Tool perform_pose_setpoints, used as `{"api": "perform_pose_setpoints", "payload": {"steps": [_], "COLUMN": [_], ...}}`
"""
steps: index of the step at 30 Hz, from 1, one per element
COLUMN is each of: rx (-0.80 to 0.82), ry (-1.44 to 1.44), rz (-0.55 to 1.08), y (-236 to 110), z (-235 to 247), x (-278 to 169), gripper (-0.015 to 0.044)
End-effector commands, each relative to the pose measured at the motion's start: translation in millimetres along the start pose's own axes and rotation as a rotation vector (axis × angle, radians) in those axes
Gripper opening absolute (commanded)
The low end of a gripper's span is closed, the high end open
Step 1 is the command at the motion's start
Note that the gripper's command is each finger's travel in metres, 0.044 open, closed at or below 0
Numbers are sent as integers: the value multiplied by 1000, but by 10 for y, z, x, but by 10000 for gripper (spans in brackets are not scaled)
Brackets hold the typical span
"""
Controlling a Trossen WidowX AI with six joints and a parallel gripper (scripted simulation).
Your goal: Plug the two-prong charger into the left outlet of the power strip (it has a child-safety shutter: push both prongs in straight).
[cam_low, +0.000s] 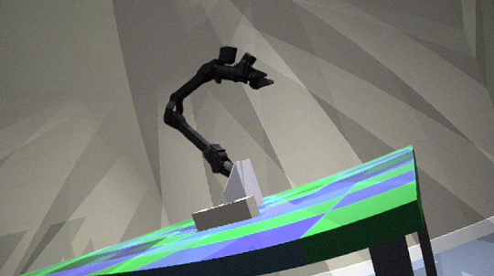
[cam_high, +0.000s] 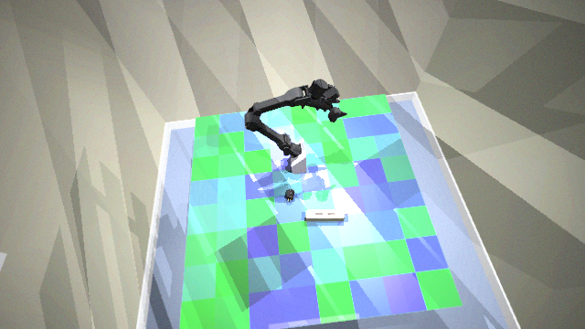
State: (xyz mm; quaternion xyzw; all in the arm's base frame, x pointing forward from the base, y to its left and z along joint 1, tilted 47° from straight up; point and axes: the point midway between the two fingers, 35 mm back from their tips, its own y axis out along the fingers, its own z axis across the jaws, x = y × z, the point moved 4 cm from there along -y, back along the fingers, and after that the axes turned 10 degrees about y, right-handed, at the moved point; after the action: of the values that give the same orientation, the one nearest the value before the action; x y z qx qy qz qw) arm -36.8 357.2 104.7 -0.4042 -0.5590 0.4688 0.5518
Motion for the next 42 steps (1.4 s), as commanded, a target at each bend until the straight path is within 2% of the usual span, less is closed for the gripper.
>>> {"api": "perform_pose_setpoints", "payload": {"steps": [1, 21, 42], "rx": [-44, -236, -431], "ry": [80, 453, 833], "rz": [23, 93, 180], "y": [25, 31, -52], "z": [-215, -1166, -1937], "x": [-78, -496, -1182], "gripper": [440, 440, 440]}}
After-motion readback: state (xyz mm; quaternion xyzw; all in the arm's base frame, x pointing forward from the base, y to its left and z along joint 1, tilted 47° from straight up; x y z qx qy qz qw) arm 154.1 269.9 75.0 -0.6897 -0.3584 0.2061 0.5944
